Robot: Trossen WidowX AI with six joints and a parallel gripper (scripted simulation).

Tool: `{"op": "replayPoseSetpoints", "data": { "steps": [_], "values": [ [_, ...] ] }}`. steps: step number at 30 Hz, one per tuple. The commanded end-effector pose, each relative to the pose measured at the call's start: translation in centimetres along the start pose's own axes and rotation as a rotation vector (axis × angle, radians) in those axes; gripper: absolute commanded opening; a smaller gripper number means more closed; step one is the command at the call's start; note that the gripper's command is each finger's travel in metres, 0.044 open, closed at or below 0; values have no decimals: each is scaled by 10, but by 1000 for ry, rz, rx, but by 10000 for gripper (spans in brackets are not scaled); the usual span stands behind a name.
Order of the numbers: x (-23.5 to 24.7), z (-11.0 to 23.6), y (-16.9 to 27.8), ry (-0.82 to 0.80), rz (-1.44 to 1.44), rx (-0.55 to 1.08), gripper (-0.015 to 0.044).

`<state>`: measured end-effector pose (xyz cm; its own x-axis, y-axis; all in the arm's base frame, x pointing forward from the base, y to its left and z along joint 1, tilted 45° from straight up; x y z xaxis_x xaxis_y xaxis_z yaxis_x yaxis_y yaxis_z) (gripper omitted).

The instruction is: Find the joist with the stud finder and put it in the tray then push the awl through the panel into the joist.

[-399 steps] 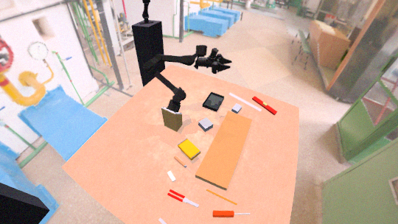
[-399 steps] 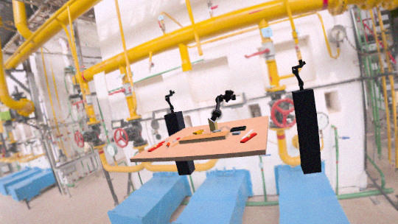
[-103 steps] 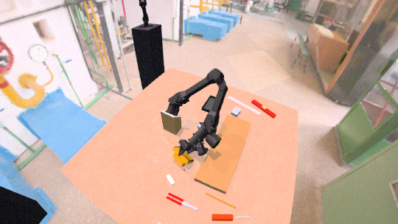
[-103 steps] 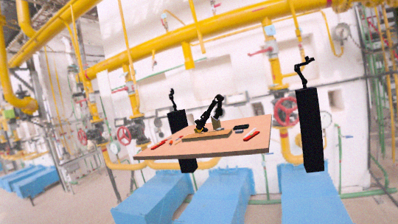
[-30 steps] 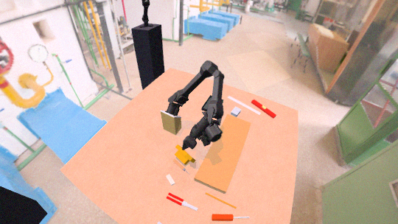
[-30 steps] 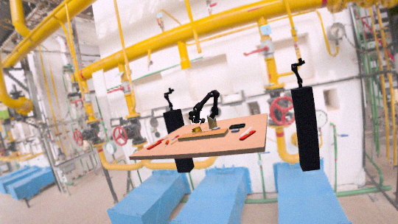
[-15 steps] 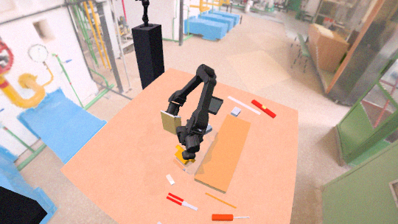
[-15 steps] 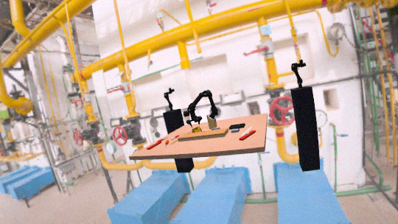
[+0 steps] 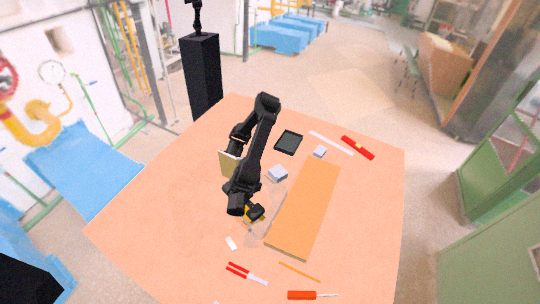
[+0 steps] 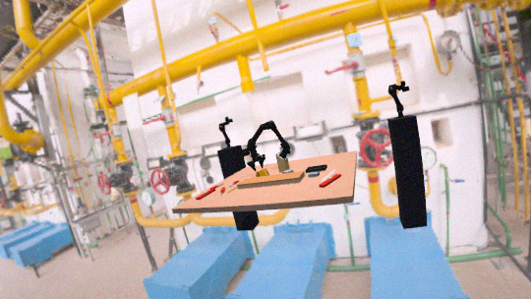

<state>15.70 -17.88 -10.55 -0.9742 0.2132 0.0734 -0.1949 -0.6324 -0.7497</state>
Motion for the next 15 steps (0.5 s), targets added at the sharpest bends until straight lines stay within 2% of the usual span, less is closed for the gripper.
{"op": "replayPoseSetpoints", "data": {
  "steps": [1, 15],
  "values": [
    [-2, 2, 2, 12, 19, 0, 440],
    [-3, -17, 5, 12, 19, 0, 440]
  ]
}}
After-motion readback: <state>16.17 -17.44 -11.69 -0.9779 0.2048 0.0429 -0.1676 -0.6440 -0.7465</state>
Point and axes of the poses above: the point midway between the two fingers, 35 mm back from their tips, its own z axis back along the fingers, its own x axis across the jaws, y = z × x, the point moved 6 cm from there along z, back along the fingers, and after that the axes turned 10 degrees about z, right-handed, at the moved point
